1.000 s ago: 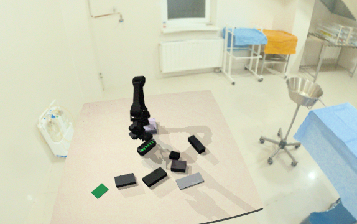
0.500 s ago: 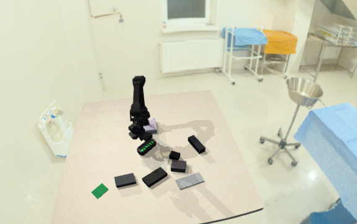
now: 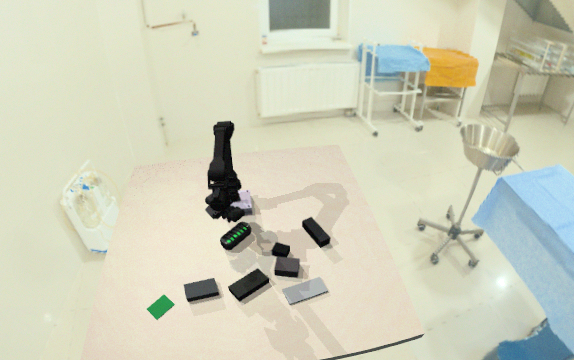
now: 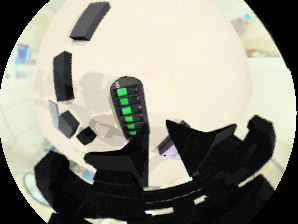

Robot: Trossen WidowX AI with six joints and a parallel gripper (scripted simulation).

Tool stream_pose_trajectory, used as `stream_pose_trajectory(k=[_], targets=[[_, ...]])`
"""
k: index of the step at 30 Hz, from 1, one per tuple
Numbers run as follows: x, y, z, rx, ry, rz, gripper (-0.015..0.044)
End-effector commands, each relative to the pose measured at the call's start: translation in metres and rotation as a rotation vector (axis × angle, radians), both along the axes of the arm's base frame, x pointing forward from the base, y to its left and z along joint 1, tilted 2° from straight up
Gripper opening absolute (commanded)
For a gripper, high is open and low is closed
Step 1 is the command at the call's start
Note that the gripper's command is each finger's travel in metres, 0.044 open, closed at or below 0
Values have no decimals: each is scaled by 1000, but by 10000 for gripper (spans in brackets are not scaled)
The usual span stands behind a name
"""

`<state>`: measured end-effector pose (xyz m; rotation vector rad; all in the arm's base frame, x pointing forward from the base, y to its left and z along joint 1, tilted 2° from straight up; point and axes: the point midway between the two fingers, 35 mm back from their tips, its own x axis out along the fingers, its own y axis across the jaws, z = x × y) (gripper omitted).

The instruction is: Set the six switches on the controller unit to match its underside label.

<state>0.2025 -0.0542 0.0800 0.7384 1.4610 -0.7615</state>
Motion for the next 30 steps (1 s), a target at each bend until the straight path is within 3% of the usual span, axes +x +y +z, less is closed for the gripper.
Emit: stream_pose_trajectory(k=[1, 4, 16, 27, 30], targets=[[2, 0, 20, -5, -18, -1, 236], [2, 0, 20, -5, -18, -1, 315], [2, 0, 20, -5, -18, -1, 0], [2, 0, 20, -5, -18, -1, 0], [2, 0, 19, -4, -16, 1, 79]])
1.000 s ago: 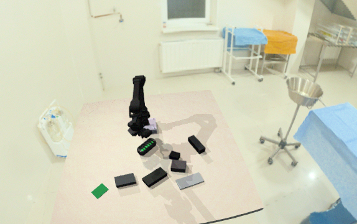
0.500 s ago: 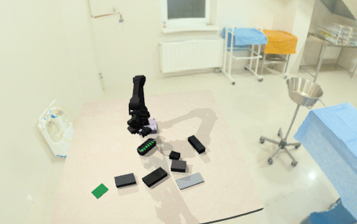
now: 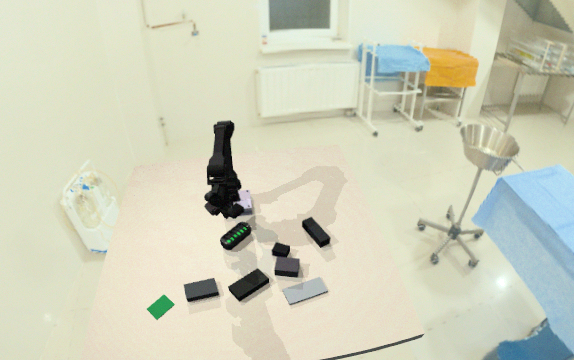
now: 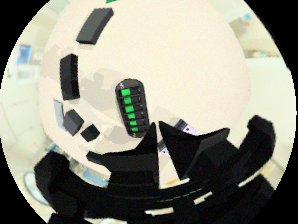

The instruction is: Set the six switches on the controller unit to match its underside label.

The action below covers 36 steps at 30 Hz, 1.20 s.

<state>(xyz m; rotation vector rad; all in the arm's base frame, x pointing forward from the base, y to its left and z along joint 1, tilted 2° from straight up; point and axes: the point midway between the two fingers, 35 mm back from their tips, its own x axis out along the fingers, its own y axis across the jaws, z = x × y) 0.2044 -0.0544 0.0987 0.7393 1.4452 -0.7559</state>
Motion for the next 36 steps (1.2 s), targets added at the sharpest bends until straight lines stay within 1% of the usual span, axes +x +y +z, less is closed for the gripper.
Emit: stream_pose_trajectory(k=[1, 13, 14, 16, 19, 27, 32, 33, 36], targets=[[0, 0, 0, 0, 0, 0, 105], [0, 0, 0, 0, 0, 0, 420], [0, 0, 0, 0, 0, 0, 440], [0, 0, 0, 0, 0, 0, 440], [4, -7, -9, 33, -27, -1, 361], [15, -49, -49, 153, -219, 3, 151], [15, -53, -52, 158, -238, 4, 20], [15, -53, -52, 158, -238, 4, 0], [15, -53, -52, 158, -238, 4, 0]])
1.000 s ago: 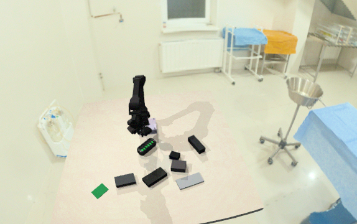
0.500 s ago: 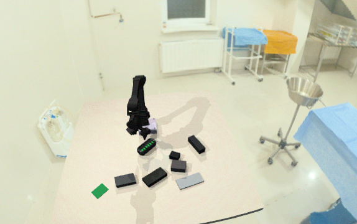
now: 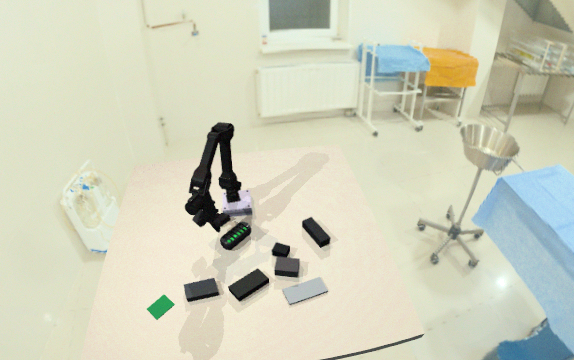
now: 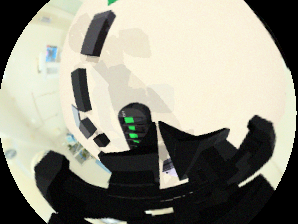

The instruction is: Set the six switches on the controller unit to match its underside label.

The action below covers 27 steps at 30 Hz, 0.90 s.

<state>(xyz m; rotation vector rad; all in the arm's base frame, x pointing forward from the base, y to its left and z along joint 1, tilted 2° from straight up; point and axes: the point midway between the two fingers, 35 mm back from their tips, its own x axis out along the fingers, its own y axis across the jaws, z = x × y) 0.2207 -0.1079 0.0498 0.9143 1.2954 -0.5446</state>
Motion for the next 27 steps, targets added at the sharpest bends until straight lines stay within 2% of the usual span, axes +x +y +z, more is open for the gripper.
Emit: stream_pose_trajectory(k=[1, 14, 27], targets=[[-1, 1, -3, 7, -2, 7, 0], [2, 4, -2, 6, 14, 3, 0], [30, 77, -5, -39, 256, 56, 0]])
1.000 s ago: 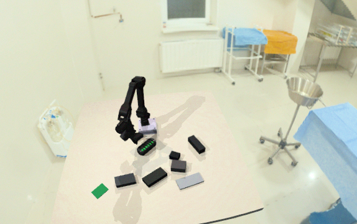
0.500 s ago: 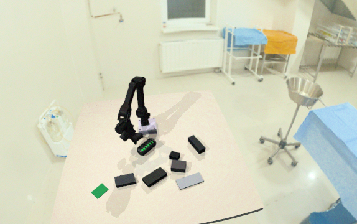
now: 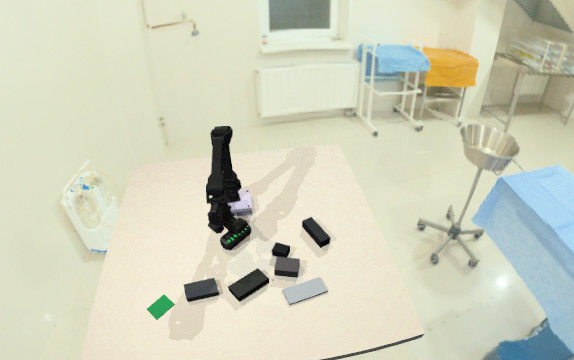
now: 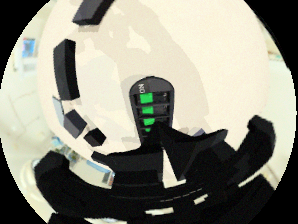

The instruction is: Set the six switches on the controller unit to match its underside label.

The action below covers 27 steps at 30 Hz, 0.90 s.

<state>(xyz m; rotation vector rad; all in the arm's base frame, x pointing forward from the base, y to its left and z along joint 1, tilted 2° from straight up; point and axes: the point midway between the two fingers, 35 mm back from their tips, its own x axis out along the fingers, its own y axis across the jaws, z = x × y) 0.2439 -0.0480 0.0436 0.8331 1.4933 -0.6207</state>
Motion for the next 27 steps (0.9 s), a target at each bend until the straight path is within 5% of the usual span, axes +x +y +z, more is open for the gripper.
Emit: stream_pose_trajectory(k=[1, 14, 27], targets=[[9, 24, 2, -39, 68, 17, 0], [15, 95, 2, -311, 260, -11, 0], [14, 95, 1, -306, 267, -4, 0]])
